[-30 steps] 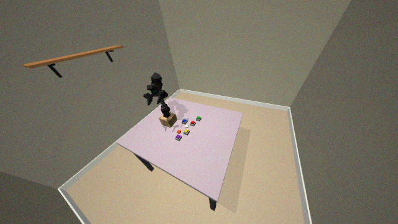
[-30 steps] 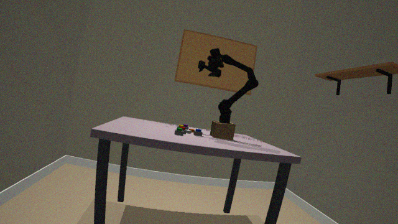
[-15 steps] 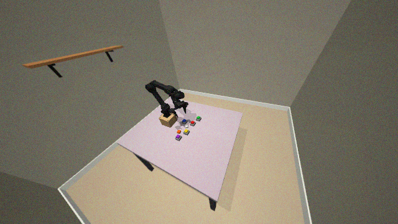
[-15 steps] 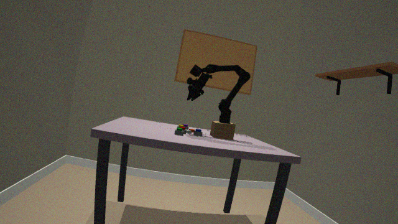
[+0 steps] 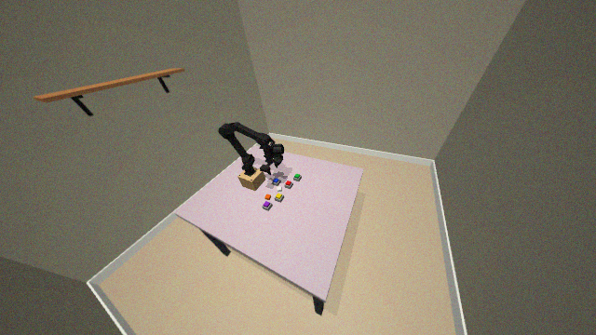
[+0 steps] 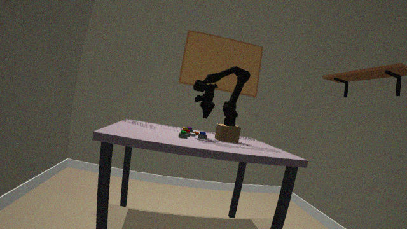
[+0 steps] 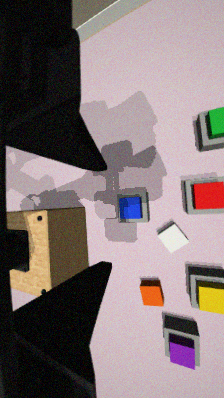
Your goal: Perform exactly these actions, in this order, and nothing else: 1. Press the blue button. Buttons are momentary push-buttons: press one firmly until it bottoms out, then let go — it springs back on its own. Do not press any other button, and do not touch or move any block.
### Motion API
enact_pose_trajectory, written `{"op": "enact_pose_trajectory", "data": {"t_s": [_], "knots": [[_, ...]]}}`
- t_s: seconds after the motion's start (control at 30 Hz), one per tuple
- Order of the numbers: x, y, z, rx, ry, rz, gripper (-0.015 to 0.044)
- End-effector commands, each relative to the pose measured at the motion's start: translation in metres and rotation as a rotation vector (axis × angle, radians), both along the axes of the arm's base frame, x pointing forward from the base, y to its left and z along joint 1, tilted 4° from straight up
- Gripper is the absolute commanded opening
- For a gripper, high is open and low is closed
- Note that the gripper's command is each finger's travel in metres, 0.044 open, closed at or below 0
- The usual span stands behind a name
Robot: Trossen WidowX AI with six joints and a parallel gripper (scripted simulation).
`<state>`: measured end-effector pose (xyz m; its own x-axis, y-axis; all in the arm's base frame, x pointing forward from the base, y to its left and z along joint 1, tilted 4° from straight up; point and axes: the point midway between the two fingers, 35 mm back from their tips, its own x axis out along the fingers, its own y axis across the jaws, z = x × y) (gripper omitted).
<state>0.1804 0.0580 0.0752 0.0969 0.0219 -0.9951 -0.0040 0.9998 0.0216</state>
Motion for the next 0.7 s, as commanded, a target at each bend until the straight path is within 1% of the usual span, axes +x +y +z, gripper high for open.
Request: {"op": "enact_pose_trajectory", "data": {"t_s": [0.0,0.1,0.13,0.4,0.43,0.67], "knots": [[-0.001,0.002,-0.013,0.003,0.016,0.014,0.0348],[0.002,0.003,-0.054,0.003,0.017,0.014,0.0269],[0.002,0.003,-0.062,0.003,0.017,0.014,0.0242],[0.002,0.003,-0.064,0.003,0.017,0.014,0.0032],[0.002,0.003,-0.064,0.003,0.017,0.014,0.002],[0.002,0.003,-0.064,0.003,0.017,0.014,0.002]]}}
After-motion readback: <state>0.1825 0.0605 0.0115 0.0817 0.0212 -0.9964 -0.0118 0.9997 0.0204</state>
